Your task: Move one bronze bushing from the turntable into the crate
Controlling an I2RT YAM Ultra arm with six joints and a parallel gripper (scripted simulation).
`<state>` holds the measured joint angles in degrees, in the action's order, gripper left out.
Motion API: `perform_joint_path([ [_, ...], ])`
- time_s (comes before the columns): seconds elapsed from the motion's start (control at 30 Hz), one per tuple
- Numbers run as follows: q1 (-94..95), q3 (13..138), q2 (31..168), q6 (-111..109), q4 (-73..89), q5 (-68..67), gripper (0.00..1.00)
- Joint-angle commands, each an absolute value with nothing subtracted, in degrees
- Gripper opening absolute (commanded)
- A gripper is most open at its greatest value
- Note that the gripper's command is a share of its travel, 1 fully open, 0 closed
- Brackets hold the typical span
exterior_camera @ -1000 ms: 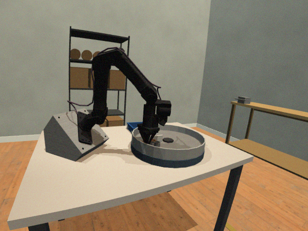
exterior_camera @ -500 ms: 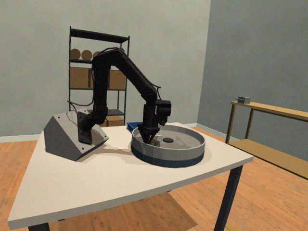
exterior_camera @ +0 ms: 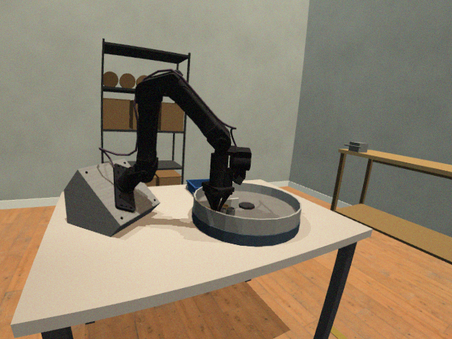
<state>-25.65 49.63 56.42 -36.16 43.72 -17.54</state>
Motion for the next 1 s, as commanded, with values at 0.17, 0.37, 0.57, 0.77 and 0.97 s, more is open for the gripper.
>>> perform_joint_path([
  [0.17, -25.82, 48.36, 57.28, -36.67, 43.37, -16.66, 0.13],
  [0.37, -26.35, 48.18, 57.47, -36.79, 42.67, -16.59, 0.13],
  [0.57, -25.76, 48.16, 55.65, -36.85, 42.6, -16.57, 0.13],
  [0.77, -25.77, 48.15, 55.65, -36.82, 42.83, -16.56, 0.13],
  [0.97, -25.77, 48.15, 55.65, -36.82, 42.83, -16.56, 0.13],
])
